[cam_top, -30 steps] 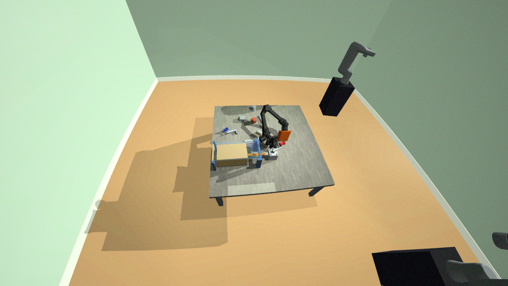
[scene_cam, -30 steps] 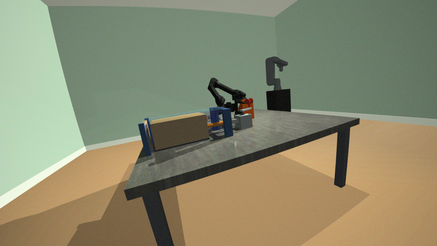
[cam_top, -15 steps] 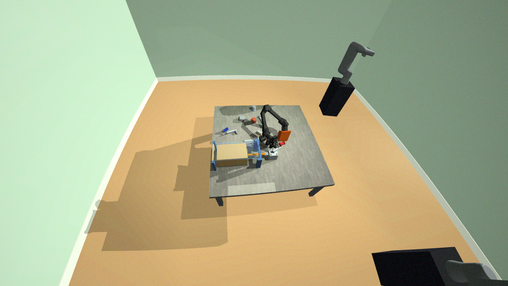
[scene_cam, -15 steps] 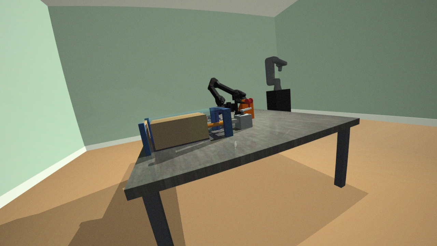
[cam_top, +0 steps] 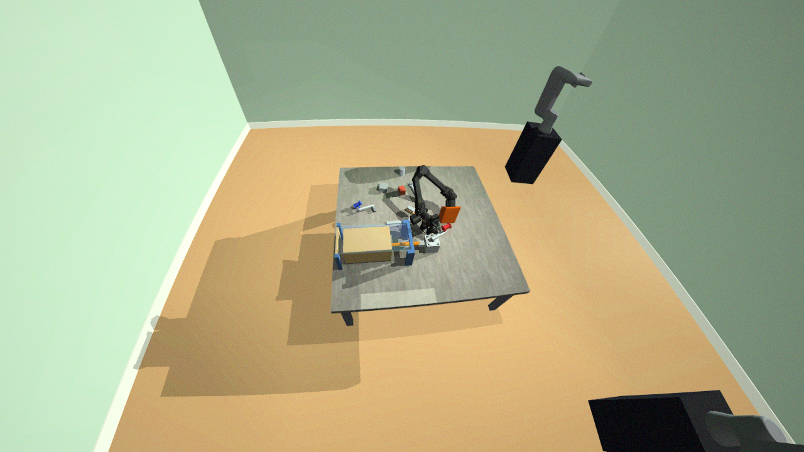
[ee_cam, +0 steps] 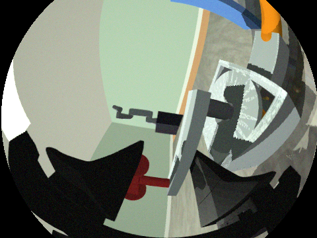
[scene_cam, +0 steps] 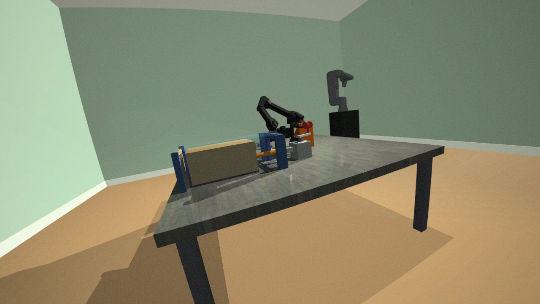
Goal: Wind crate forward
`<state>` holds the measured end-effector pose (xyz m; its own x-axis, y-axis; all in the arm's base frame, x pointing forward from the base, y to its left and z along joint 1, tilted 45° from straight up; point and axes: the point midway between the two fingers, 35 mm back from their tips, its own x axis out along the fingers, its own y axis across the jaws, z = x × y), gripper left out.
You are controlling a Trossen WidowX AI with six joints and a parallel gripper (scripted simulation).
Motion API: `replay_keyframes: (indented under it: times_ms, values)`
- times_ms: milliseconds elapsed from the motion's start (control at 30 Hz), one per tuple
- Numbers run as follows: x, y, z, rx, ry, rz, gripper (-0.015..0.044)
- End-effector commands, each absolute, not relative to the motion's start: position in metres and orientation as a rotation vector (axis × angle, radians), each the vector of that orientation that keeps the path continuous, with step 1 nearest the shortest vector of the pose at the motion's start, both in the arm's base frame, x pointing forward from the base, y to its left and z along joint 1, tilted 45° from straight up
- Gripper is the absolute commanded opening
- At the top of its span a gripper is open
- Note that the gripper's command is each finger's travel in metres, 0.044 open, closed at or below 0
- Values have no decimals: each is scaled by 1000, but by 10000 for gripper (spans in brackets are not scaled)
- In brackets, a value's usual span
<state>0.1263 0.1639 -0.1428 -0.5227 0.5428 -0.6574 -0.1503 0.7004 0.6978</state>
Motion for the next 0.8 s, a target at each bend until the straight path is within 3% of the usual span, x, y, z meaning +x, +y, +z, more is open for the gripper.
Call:
replay_keyframes:
  times_ms: [0,767]
  values:
    - [128,162,-146,303,1938,898,240]
    - [130,160,-149,303,1938,898,240]
